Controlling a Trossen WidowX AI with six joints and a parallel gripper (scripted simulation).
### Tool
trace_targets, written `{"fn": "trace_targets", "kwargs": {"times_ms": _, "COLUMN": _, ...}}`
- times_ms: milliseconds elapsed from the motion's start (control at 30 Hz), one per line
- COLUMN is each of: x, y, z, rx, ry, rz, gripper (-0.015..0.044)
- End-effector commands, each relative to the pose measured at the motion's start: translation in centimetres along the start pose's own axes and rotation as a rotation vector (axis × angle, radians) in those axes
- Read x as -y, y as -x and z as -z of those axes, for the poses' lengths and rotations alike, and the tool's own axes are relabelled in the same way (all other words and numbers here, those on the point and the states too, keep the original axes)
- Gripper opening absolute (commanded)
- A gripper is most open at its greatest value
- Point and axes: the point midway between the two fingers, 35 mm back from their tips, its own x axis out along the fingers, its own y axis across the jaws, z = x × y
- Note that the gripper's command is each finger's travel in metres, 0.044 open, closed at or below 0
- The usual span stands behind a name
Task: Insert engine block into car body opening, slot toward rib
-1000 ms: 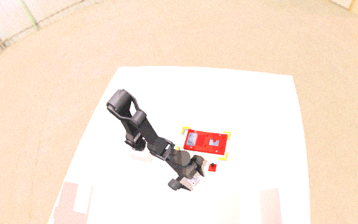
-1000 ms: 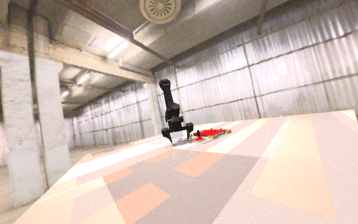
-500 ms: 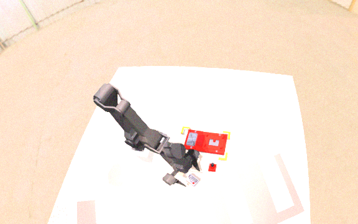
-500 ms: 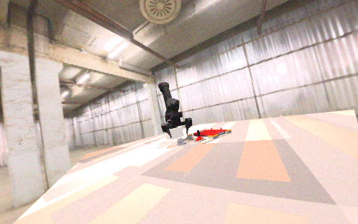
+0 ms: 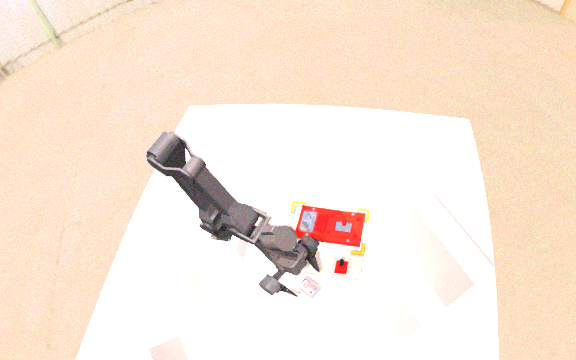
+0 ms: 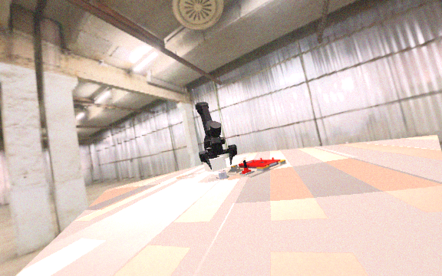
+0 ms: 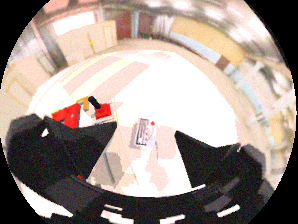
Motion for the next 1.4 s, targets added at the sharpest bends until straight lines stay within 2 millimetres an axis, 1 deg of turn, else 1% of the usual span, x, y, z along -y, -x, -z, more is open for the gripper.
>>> {"fn": "trace_targets", "kwargs": {"times_ms": 0, "x": 0.0, "y": 0.0, "z": 0.0, "rx": -0.001, "ry": 0.001, "rz": 0.000, "gripper": 0.0440}}
{"fn": "trace_targets", "kwargs": {"times_ms": 267, "x": 0.0, "y": -0.2, "z": -0.1, "rx": -0.022, "ry": 0.002, "rz": 0.001, "gripper": 0.0440}}
{"fn": "trace_targets", "kwargs": {"times_ms": 433, "x": -0.2, "y": -1.2, "z": -0.8, "rx": -0.180, "ry": 0.012, "rz": 0.005, "gripper": 0.0440}}
{"fn": "trace_targets", "kwargs": {"times_ms": 600, "x": -0.2, "y": -1.6, "z": -1.4, "rx": -0.345, "ry": 0.015, "rz": 0.007, "gripper": 0.0440}}
{"fn": "trace_targets", "kwargs": {"times_ms": 767, "x": -0.2, "y": -1.3, "z": -2.2, "rx": -0.510, "ry": 0.010, "rz": 0.007, "gripper": 0.0440}}
{"fn": "trace_targets", "kwargs": {"times_ms": 967, "x": 0.0, "y": -0.2, "z": -3.1, "rx": -0.703, "ry": -0.004, "rz": 0.004, "gripper": 0.0440}}
{"fn": "trace_targets", "kwargs": {"times_ms": 1033, "x": 0.0, "y": 0.0, "z": -3.2, "rx": -0.725, "ry": -0.006, "rz": 0.004, "gripper": 0.0440}}
{"fn": "trace_targets", "kwargs": {"times_ms": 1367, "x": 0.1, "y": 0.1, "z": -3.3, "rx": -0.725, "ry": -0.006, "rz": 0.004, "gripper": 0.0440}}
